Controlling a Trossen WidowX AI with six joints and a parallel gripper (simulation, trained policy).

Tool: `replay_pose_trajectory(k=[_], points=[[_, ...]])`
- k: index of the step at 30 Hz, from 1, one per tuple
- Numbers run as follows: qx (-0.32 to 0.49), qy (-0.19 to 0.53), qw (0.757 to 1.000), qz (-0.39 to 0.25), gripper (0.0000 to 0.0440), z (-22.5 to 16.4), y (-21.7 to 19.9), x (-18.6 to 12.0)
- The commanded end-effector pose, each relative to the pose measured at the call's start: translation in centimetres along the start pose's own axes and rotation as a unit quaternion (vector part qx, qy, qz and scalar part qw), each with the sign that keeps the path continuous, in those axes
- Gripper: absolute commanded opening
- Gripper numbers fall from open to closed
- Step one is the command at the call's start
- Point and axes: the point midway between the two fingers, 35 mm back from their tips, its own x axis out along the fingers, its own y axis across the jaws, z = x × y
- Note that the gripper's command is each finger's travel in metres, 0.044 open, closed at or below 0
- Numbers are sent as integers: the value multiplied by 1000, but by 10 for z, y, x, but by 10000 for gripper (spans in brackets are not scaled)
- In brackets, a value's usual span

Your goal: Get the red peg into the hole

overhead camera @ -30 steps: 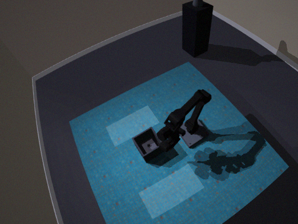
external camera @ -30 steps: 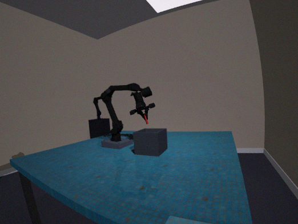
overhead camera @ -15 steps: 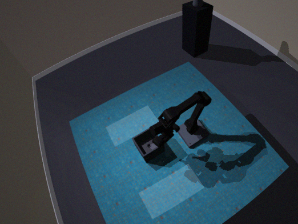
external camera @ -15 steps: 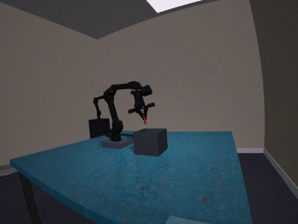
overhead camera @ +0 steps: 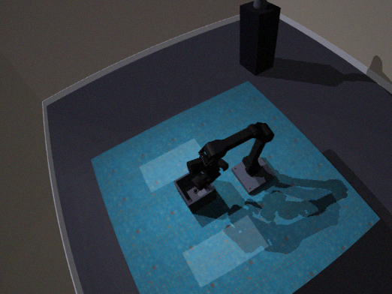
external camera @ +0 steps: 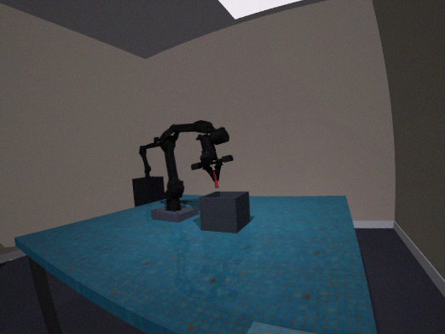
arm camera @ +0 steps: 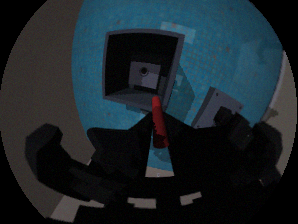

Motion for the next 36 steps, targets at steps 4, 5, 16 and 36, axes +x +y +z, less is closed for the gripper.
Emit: replay_pose_trajectory(k=[4, 5, 16, 36], points=[[3, 1, 1000, -7, 0, 17, 6, 7], [3, 1, 1000, -8, 0, 20, 7, 8], [4, 7, 1000, -23, 0, 44, 12, 31], [-22, 36, 999, -32, 0, 60, 23, 80]])
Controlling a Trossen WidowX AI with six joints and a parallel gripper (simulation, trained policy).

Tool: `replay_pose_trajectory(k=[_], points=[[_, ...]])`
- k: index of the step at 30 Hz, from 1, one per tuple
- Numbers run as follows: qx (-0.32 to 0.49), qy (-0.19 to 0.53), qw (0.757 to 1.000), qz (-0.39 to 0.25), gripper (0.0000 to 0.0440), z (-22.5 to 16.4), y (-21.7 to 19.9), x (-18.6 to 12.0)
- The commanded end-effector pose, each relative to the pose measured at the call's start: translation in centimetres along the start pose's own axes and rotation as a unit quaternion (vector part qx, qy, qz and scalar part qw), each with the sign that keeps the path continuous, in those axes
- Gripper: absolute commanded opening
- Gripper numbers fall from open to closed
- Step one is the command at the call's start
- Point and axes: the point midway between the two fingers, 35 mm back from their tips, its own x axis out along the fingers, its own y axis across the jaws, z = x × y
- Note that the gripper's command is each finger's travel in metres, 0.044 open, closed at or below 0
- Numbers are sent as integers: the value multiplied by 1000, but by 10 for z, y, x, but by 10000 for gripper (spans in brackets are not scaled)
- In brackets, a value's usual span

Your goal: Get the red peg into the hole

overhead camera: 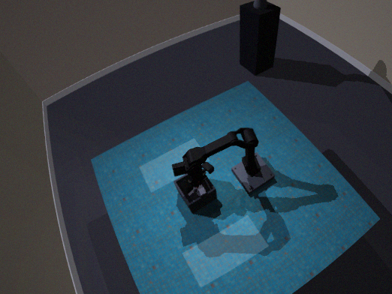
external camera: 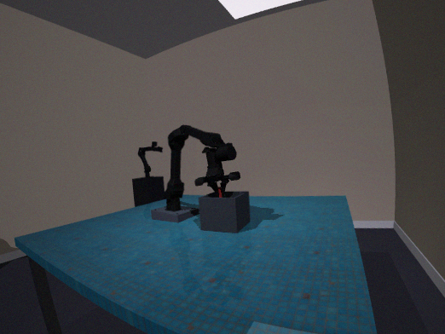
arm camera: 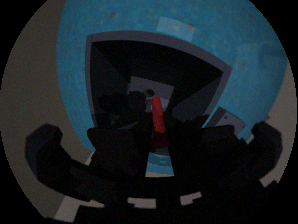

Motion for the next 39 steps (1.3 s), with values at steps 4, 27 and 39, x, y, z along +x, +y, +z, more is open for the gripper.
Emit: replay_pose_trajectory(k=[4, 27, 39], points=[[-19, 14, 1000, 0, 0, 0, 6, 19], [-68, 29, 997, -30, 157, 1, 8, 59], [-62, 45, 997, -9, 155, 13, 17, 38]])
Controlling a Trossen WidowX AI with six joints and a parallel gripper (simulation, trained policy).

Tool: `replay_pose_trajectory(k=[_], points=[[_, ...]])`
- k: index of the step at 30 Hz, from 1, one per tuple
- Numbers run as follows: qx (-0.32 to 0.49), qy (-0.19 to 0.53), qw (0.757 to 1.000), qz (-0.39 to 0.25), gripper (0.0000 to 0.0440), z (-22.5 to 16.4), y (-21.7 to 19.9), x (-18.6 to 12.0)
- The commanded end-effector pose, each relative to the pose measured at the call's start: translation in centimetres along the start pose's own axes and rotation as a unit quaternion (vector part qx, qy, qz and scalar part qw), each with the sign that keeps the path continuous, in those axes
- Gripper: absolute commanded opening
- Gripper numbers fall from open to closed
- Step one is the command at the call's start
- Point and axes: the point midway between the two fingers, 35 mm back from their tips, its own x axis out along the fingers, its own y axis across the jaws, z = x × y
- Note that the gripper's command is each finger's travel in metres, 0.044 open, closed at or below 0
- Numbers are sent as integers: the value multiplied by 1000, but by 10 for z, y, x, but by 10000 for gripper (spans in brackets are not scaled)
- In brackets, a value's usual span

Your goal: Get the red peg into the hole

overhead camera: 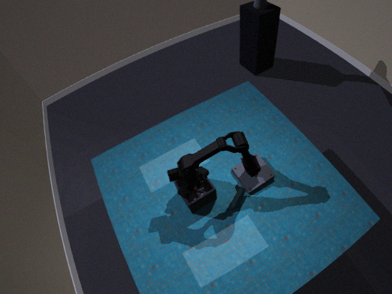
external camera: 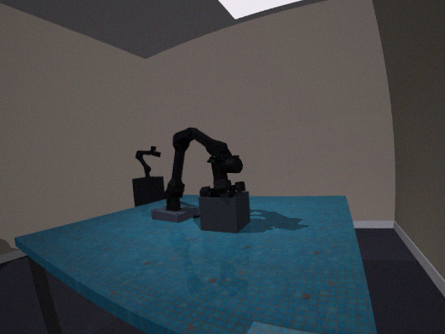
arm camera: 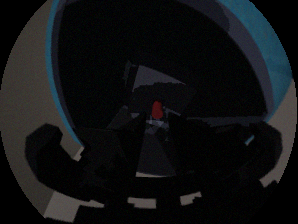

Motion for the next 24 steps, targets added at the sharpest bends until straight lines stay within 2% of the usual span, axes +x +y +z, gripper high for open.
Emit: replay_pose_trajectory(k=[1, 7, 21, 24], points=[[-1, 6, 1000, 8, 156, 3, 3, -7], [-4, 11, 999, 35, 163, 7, 12, -24], [-8, 37, 994, 107, 244, 14, 32, -56], [-11, 38, 993, 116, 241, 18, 34, -61]])
